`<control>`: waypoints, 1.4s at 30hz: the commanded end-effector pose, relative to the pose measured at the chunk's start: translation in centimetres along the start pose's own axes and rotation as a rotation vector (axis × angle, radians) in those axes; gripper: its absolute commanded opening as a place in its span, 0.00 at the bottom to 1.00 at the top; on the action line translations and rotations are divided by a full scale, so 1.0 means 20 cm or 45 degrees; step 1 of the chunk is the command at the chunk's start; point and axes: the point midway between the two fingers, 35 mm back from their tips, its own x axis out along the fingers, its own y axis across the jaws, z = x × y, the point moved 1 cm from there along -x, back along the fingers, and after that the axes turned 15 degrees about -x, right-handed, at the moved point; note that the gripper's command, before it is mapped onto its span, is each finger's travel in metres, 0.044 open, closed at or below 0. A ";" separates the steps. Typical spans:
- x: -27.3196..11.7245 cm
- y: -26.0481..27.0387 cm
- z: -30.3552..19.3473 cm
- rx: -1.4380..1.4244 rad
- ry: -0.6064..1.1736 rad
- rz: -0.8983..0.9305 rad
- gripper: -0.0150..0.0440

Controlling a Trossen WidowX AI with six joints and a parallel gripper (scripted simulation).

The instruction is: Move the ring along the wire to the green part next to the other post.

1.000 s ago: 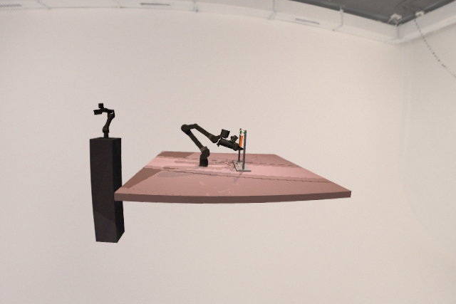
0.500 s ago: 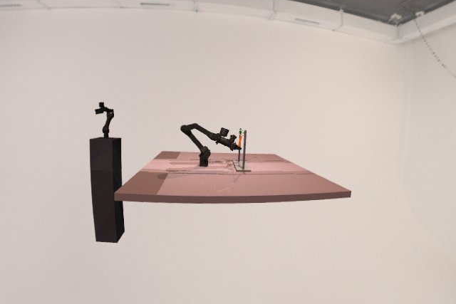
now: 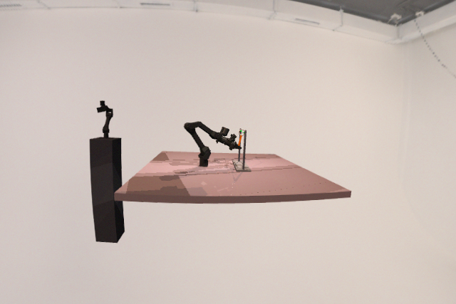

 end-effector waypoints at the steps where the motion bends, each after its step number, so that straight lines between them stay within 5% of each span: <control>1: 0.01 0.02 0.02 -0.001 -0.010 0.000 0.00; 42: 0.00 0.14 0.04 -0.195 -0.051 0.124 0.00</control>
